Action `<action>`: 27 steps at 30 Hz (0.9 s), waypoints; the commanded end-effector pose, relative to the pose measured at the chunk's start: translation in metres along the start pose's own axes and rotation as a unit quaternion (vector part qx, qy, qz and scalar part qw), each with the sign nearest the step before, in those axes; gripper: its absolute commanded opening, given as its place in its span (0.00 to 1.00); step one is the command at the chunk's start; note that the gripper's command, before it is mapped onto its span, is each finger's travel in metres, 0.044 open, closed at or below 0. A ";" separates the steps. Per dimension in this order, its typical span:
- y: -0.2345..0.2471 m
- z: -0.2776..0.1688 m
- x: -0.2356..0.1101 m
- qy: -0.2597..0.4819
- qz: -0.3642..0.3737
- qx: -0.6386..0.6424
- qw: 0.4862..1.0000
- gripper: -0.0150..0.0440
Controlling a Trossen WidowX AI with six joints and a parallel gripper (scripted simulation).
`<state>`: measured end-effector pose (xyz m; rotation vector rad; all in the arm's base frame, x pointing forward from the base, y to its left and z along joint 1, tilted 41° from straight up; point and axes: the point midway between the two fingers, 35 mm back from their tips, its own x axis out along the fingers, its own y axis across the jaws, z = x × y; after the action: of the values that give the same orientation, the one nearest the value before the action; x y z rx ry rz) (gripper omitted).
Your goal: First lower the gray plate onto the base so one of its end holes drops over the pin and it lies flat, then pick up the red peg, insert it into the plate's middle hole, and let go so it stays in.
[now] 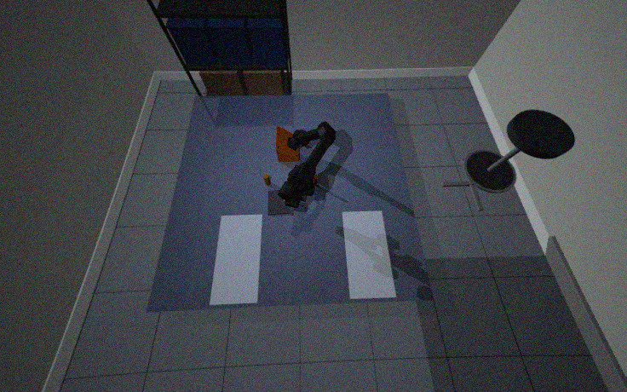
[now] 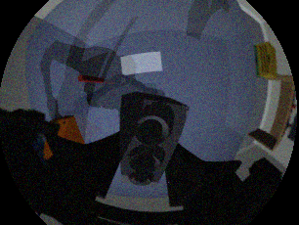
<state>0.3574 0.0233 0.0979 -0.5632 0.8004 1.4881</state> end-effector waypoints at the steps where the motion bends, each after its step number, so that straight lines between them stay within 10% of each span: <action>1: -0.001 -0.012 0.007 0.002 0.003 -0.002 1.000 0.25; 27: -0.005 -0.086 0.048 0.002 0.003 -0.019 1.000 0.25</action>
<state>0.3518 -0.0092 0.0158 -0.5918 0.7771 1.5029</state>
